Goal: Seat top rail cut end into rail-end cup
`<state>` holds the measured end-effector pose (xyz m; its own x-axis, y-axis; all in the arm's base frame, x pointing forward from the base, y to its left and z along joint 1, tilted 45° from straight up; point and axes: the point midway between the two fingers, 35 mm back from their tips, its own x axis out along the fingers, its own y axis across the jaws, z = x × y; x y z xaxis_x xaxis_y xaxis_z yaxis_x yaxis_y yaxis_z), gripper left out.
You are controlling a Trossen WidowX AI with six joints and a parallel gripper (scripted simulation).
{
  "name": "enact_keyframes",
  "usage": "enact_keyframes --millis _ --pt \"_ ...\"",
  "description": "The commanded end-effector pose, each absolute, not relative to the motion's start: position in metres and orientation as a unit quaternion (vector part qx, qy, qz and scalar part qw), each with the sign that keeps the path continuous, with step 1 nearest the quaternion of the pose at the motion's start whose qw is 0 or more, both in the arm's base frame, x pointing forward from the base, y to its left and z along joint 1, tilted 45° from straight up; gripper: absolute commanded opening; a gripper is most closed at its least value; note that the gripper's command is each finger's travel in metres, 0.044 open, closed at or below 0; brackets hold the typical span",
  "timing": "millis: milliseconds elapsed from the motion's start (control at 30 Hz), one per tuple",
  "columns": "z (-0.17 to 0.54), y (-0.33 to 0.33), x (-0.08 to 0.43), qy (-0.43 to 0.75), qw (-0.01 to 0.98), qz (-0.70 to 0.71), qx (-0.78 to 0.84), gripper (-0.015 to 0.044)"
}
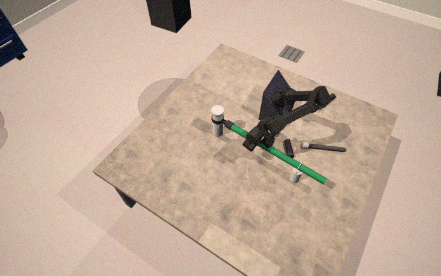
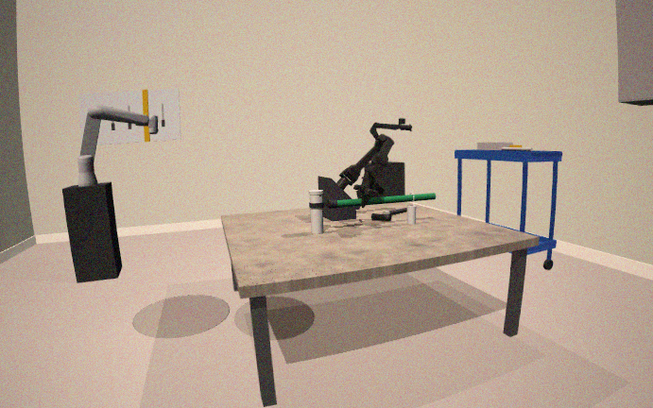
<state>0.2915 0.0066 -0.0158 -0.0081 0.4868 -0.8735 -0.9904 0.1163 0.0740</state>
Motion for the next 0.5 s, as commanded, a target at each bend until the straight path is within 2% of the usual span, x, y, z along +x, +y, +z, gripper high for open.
enact_keyframes --millis 0,467 --pt "-0.018 0.0028 0.2911 0.401 0.631 0.584 -0.316 0.0" --pt "-0.0252 -0.0067 0.2895 0.402 0.63 0.584 -0.316 0.0"
